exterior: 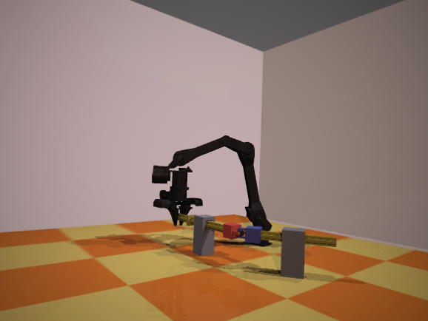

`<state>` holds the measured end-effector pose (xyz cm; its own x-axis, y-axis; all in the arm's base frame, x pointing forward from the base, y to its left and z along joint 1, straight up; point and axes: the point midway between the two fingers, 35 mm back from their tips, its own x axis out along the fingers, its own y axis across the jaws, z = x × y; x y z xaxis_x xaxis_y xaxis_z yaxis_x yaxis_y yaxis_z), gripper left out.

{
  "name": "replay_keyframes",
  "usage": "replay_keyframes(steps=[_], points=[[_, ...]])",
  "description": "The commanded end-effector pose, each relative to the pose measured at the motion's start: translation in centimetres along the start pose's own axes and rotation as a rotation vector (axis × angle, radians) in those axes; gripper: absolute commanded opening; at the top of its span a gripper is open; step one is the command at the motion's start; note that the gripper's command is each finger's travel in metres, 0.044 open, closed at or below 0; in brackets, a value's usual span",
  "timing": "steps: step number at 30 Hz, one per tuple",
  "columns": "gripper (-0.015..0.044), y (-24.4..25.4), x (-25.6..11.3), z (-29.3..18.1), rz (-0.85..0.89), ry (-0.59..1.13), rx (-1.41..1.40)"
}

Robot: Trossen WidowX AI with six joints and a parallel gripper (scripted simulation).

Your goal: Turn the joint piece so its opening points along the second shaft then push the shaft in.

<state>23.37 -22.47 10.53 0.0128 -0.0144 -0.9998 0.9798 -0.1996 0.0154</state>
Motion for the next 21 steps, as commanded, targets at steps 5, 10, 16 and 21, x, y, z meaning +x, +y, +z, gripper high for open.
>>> replay_keyframes(steps=[5,10,16,21], points=[[0.0,0.0,0.0,-1.2,0.0,-0.003,0.002],[0.0,0.0,0.0,-2.0,0.0,-0.002,0.002],[0.0,0.0,0.0,-3.0,0.0,-0.002,0.002],[0.0,0.0,0.0,-3.8,0.0,-0.001,0.002]])
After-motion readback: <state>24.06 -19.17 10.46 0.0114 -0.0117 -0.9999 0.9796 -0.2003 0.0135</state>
